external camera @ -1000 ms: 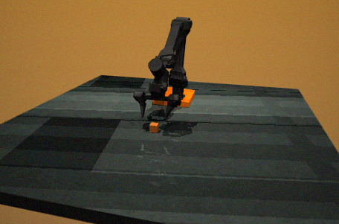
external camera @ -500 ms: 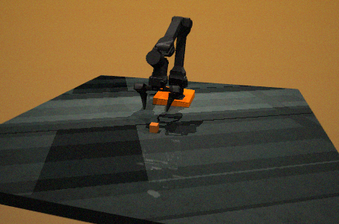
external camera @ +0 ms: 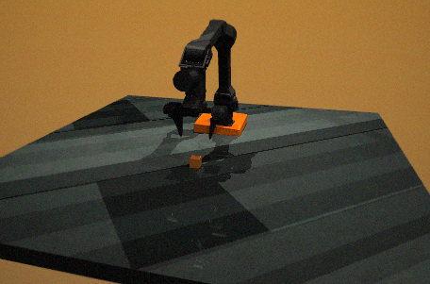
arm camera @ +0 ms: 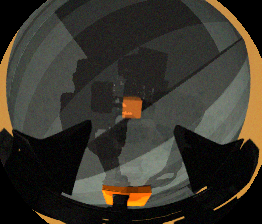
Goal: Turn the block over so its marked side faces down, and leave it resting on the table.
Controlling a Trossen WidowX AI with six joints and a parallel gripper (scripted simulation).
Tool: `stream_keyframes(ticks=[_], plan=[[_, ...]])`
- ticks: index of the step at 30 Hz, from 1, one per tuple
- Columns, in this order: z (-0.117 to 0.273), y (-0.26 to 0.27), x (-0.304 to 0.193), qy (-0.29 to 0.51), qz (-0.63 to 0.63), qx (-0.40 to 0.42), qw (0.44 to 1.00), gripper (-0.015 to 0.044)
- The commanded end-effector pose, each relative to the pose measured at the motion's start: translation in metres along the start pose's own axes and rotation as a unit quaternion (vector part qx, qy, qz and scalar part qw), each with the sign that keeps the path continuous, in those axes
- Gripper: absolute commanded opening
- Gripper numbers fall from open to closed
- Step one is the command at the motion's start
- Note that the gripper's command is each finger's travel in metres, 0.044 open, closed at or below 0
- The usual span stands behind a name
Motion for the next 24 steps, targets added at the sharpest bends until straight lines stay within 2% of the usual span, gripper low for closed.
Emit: stream_keyframes(ticks=[1,5,9,24], plan=[[0.0,-0.001,0.002,0.032,0.004,0.0,0.999,0.044],[-0.002,-0.001,0.002,0.032,0.004,0.0,0.999,0.044],[-0.033,-0.001,0.0,0.032,0.004,0.0,0.999,0.044],[-0.051,0.0,-0.003,0.032,0.004,0.0,0.999,0.044]])
Point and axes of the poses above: the point midway between the two fingers, 35 mm back from their tips, its own z axis back along the fingers, its own y axis across the jaws, x = y × z, the point moved 3 cm from there along z, back along the fingers, and after that the axes turned 4 degrees about z, right-handed, at the moved point
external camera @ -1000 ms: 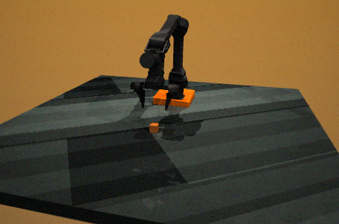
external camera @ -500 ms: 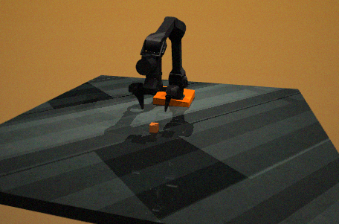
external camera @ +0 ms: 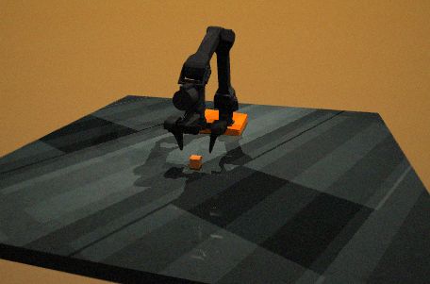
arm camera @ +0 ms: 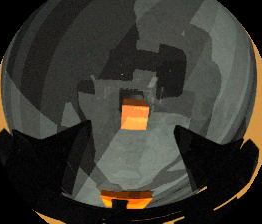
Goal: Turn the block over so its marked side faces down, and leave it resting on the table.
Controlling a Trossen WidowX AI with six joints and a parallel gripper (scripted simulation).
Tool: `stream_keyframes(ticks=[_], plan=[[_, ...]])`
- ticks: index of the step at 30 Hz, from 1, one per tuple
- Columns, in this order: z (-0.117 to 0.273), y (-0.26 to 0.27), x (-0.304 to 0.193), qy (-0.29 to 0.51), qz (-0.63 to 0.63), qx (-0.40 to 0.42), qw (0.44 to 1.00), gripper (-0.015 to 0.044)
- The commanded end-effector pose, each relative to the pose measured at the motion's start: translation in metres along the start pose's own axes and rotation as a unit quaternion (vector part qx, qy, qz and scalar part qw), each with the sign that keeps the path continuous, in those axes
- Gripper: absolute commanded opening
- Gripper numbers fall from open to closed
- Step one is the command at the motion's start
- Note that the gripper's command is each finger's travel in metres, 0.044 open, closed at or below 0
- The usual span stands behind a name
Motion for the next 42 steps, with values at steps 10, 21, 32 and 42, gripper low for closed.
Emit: stream_keyframes(ticks=[10,21,32,42], plan=[[-0.021,-0.001,0.0,0.003,0.0,-0.002,1.0,0.044],[-0.037,-0.001,-0.001,0.003,0.0,-0.002,1.0,0.044],[-0.037,-0.001,-0.001,0.003,0.0,-0.002,1.0,0.0151],[-0.037,-0.001,-0.001,0.003,0.0,-0.002,1.0,0.0065]])
Point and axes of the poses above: the point midway between the two fingers, 35 mm back from their tips, its own z axis back along the fingers, its own y axis across the jaws, x = y × z, the point moved 3 cm from there along z, back along the fingers, and after that the axes turned 4 degrees about z, right-handed, at the moved point
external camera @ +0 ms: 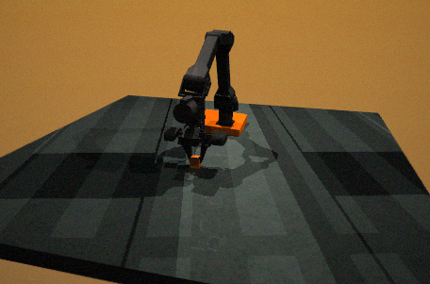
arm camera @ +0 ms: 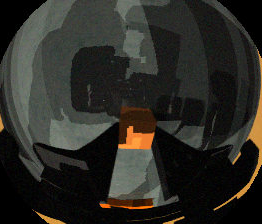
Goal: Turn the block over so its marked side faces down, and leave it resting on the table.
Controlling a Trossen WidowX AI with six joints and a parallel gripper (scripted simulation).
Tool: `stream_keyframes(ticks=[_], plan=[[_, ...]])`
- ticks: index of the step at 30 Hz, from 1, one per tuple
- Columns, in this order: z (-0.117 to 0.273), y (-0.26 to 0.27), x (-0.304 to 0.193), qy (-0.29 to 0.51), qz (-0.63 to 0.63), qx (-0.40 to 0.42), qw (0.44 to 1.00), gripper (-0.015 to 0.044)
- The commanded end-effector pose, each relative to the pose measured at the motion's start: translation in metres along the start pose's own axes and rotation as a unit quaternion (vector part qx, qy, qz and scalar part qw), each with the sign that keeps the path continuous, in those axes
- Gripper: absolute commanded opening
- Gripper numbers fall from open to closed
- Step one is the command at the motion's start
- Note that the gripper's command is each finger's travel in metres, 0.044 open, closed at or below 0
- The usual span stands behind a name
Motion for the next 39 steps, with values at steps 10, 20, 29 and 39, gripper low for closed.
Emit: stream_keyframes(ticks=[10,20,29,39], plan=[[0.018,0.0,0.0,0.001,-0.003,-0.002,1.0,0.0],[0.027,0.0,0.0,-0.018,-0.003,-0.004,1.0,0.0],[0.022,-0.001,-0.003,-0.087,-0.004,-0.009,0.996,0.0],[0.018,0.0,-0.008,-0.162,-0.004,-0.014,0.987,0.0]])
Point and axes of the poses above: the point midway between the two fingers, 35 mm back from their tips, its own z axis back along the fingers, its own y axis across the jaws, x = y × z, the point moved 3 cm from there along z, back along the fingers, and after that the axes turned 4 degrees about z, right-handed, at the moved point
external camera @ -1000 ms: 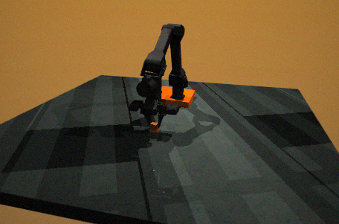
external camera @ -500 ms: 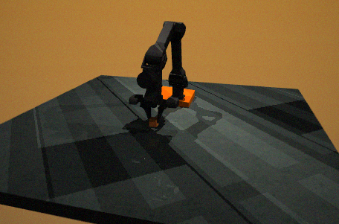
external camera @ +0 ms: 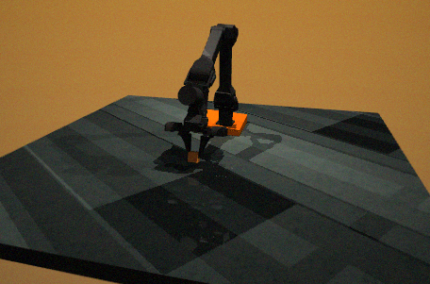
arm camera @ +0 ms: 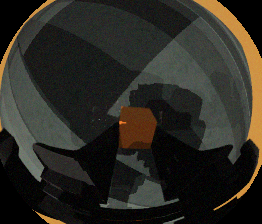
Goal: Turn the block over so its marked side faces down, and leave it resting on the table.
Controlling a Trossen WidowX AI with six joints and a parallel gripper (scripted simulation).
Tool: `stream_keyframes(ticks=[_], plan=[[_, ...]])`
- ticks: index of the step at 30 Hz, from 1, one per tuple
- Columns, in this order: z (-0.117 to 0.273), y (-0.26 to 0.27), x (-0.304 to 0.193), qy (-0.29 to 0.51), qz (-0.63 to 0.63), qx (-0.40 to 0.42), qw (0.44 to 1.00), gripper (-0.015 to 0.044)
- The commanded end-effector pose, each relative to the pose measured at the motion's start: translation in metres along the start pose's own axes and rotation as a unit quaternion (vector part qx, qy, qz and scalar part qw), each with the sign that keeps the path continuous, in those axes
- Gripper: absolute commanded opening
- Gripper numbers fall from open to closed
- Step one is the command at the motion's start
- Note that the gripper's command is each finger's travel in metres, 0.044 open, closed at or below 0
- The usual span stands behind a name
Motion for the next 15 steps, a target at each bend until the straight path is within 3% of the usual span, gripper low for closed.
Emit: stream_keyframes(ticks=[1,15], plan=[[0.0,0.001,-0.004,-0.036,-0.003,0.0,0.999,0.0],[0.001,0.002,-0.014,-0.123,-0.003,-0.006,0.992,0.0]])
Point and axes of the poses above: the point midway between the two fingers, 35 mm back from their tips, its own z axis back along the fingers, its own y axis across the jaws, x = y × z, the point moved 3 cm from there along z, back along the fingers, and after that the axes turned 4 degrees about z, right-handed, at the moved point
